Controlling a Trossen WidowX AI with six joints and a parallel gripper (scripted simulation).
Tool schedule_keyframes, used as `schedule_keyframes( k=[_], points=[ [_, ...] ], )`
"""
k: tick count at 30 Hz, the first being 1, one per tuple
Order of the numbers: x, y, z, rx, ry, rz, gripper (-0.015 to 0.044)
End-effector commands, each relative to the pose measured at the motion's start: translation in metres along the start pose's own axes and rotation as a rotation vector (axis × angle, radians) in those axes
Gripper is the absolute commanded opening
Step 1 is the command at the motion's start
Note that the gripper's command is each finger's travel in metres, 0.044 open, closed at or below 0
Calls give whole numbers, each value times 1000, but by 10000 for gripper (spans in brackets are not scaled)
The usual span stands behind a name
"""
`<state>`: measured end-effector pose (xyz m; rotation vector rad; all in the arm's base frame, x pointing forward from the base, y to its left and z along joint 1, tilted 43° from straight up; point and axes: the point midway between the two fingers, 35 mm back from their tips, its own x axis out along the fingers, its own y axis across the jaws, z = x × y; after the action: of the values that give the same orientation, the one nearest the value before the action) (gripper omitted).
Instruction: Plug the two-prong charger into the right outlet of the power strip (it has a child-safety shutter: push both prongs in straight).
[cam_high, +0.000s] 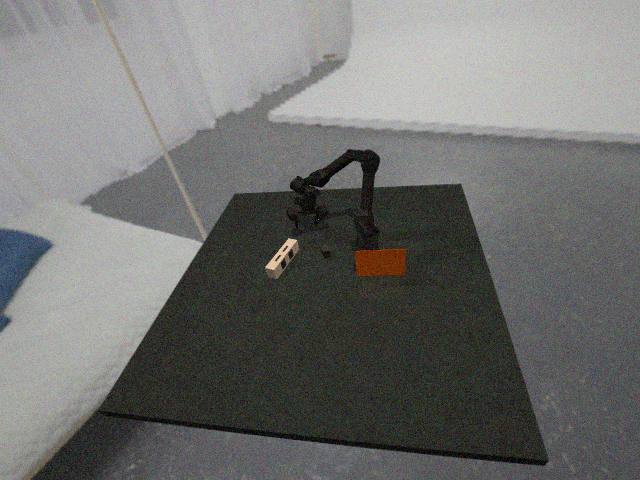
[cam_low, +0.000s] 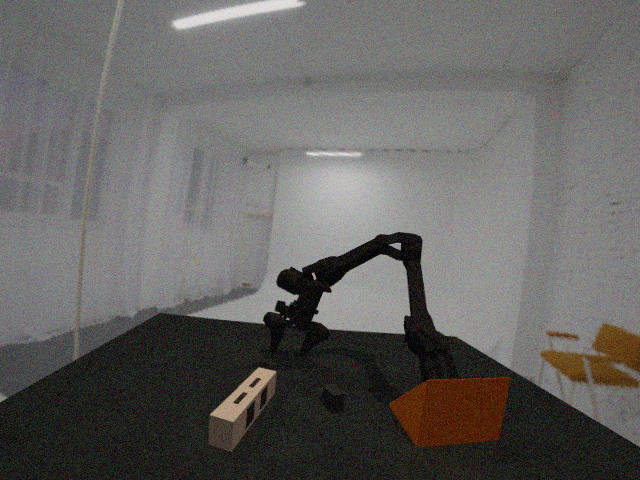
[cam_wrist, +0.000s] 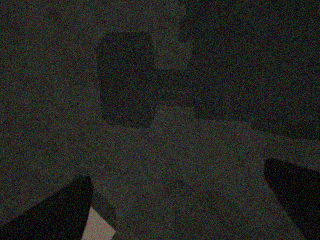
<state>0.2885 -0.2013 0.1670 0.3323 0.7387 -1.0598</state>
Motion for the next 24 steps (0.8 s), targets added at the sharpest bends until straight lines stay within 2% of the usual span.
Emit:
schedule_keyframes(
  k=[1,24],
  points=[
    [-2,4,-20,19,39,-14,440],
    [-28,2,-130,86,192,-162,440]
  ],
)
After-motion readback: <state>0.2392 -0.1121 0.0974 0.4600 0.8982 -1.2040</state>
